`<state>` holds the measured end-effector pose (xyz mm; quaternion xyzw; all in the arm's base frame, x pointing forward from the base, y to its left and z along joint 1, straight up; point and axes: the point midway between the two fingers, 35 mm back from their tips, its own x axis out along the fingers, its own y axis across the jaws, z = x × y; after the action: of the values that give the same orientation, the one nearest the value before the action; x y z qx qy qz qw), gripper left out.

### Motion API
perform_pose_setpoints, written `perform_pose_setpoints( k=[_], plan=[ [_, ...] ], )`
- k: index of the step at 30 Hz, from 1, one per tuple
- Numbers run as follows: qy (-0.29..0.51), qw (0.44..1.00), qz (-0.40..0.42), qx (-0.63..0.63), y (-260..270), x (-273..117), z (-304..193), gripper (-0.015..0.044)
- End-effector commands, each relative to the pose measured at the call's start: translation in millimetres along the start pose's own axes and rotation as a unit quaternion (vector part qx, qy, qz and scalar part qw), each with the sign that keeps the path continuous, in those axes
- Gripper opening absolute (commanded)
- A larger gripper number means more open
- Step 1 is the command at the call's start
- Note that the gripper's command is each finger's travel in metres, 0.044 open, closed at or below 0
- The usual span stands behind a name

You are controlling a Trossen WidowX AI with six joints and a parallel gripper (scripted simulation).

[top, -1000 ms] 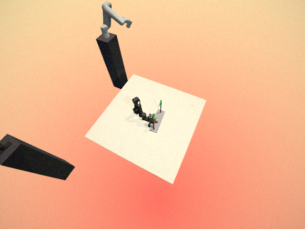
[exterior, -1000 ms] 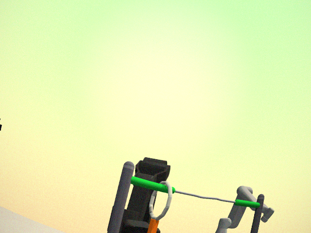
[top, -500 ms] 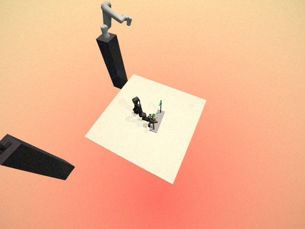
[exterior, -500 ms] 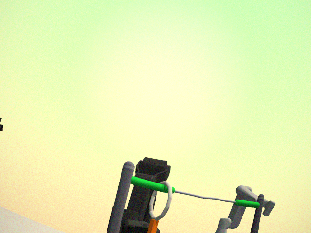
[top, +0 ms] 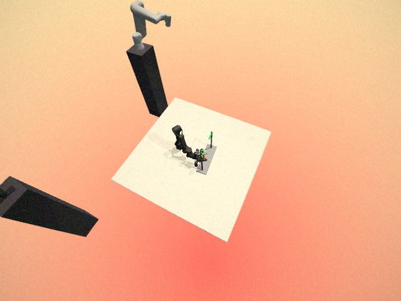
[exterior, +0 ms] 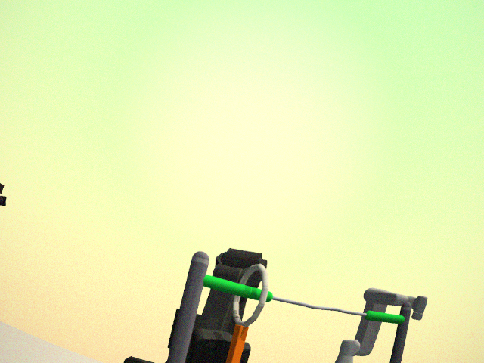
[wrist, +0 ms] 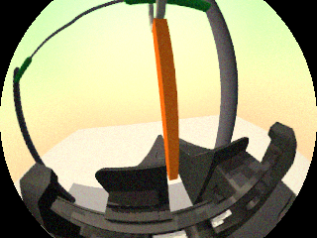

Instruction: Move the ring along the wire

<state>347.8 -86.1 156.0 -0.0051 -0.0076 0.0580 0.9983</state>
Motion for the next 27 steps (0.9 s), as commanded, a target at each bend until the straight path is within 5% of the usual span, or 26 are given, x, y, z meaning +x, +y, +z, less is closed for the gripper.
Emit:
perform_pose_setpoints(
  k=[1, 27],
  plan=[
    [-0.004, 1.000, 0.002, -0.001, 0.0, 0.4, 3.6, -0.0150],
    [-0.003, 1.000, 0.002, -0.001, 6.5, 0.5, 3.6, -0.0150]
  ],
)
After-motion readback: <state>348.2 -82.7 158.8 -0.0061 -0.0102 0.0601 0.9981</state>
